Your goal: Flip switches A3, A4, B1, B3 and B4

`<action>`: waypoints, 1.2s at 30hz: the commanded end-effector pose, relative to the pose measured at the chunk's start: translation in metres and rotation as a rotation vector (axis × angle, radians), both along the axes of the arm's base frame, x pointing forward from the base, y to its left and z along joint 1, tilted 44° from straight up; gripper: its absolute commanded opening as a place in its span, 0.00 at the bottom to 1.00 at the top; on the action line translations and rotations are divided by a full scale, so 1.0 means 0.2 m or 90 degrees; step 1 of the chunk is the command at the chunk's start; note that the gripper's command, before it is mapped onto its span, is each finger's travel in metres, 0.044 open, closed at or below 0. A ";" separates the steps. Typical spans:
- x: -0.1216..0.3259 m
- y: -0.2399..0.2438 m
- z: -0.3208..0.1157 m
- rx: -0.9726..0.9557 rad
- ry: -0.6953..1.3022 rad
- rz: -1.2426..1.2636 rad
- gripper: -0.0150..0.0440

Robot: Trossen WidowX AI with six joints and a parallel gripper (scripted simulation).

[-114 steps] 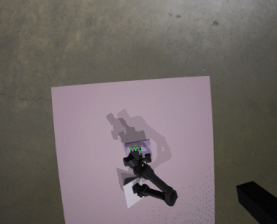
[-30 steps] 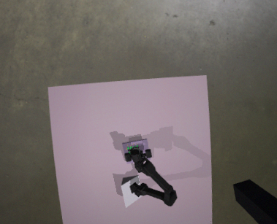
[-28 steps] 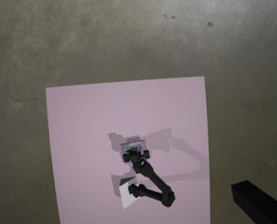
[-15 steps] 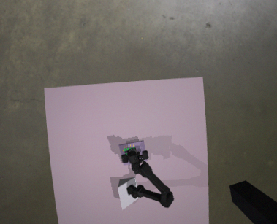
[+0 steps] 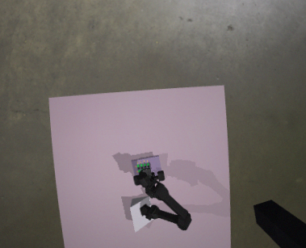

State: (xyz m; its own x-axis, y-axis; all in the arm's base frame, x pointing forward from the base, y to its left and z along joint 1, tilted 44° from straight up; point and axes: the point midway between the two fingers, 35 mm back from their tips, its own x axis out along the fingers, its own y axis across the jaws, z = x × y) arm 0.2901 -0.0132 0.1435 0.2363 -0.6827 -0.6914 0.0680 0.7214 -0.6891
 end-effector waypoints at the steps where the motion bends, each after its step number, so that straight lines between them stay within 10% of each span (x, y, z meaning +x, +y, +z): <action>1: -0.02 0.03 0.04 -0.001 0.004 -0.006 0.25; 36: -0.04 0.08 -0.40 0.001 0.015 -0.017 0.25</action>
State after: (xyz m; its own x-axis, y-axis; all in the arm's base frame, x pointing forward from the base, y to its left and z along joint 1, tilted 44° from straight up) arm 0.2825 0.0076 0.0666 0.2035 -0.6832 -0.7013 0.0751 0.7251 -0.6846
